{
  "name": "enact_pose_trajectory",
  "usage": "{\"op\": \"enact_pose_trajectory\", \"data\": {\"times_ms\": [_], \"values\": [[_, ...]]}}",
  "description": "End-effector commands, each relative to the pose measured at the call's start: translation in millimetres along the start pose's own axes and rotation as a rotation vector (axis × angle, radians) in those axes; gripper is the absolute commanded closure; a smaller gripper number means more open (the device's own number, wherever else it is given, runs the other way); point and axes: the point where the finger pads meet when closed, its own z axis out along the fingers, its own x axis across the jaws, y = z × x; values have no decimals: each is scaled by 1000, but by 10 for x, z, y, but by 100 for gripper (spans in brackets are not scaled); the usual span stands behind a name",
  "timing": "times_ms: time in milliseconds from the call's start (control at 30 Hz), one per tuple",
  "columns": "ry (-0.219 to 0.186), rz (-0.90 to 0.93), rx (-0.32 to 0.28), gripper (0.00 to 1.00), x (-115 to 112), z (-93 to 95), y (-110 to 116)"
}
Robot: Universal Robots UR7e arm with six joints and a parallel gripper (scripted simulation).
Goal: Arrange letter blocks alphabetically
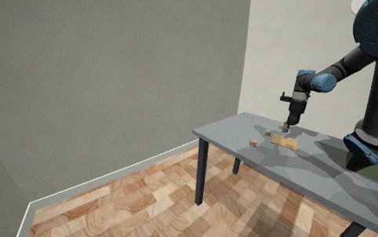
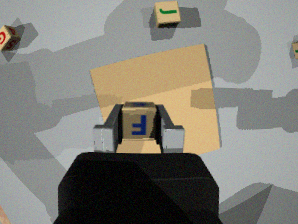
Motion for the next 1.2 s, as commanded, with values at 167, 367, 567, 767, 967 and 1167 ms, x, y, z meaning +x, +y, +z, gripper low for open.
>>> {"op": "enact_pose_trajectory", "data": {"times_ms": [167,367,567,767,967,1167], "values": [[1,-1,1,51,0,-331,-2],[1,-1,1,51,0,-355,-2],[1,-1,1,51,0,-355,-2],[1,1,1,51,0,-355,-2],[1,9,1,51,2,-355,-3],[1,38,1,51,8,-355,-6]]}}
